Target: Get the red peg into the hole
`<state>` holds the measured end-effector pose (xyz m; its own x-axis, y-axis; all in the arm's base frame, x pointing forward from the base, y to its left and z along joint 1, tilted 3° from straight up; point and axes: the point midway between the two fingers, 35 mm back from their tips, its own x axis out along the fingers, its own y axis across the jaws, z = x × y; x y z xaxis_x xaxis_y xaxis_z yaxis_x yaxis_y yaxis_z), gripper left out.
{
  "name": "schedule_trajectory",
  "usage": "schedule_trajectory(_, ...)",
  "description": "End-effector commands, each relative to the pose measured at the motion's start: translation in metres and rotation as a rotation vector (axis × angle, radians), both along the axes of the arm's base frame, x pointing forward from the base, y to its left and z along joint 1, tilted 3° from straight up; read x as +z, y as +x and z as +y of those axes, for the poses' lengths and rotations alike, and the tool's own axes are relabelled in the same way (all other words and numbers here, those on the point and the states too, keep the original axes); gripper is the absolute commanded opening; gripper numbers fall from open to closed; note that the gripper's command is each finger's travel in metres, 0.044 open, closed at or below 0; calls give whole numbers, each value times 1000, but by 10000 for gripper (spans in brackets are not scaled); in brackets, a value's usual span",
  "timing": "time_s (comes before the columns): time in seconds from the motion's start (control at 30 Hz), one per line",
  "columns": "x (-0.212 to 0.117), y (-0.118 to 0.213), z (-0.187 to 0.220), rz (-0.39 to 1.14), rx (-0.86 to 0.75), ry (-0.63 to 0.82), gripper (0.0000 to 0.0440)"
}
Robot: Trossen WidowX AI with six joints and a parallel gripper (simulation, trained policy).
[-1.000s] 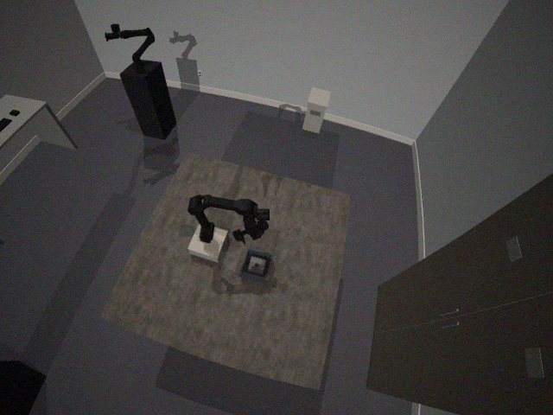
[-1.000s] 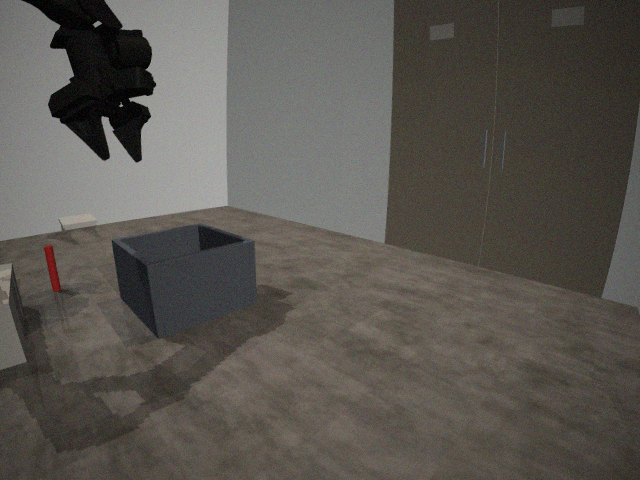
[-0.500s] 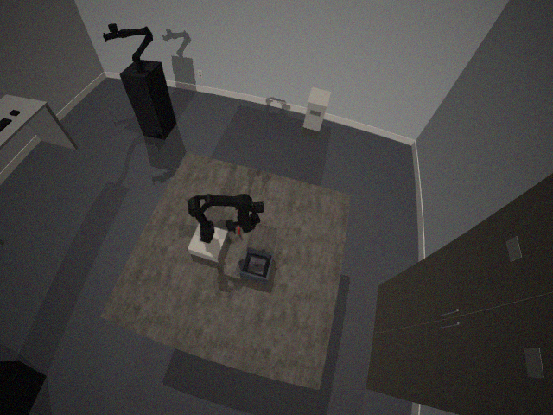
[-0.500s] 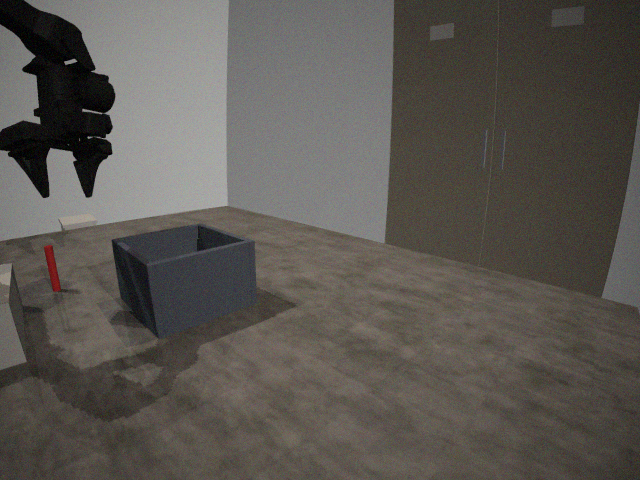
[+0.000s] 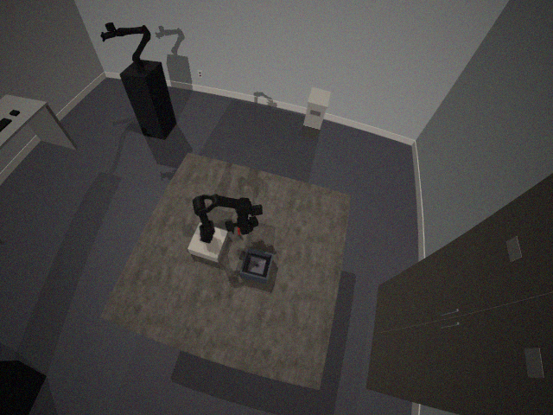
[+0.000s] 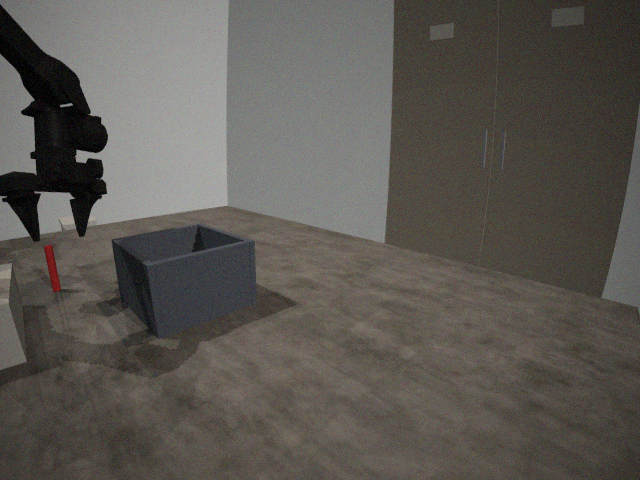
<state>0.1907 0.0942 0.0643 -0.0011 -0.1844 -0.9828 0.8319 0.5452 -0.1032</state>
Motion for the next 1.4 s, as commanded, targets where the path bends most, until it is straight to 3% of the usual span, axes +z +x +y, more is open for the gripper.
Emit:
schedule_trajectory(0.0,-17,-1,5,-9,-12,16,440)
schedule_trajectory(0.27,-53,-1,15,-56,-24,62,437)
schedule_trajectory(0.37,-62,-4,17,-57,-32,73,408)
schedule_trajectory(0.5,-71,-10,17,-41,-51,83,326)
schedule_trajectory(0.93,-70,-13,21,31,-54,158,0)
schedule_trajectory(1.37,-29,8,5,-82,75,92,0)
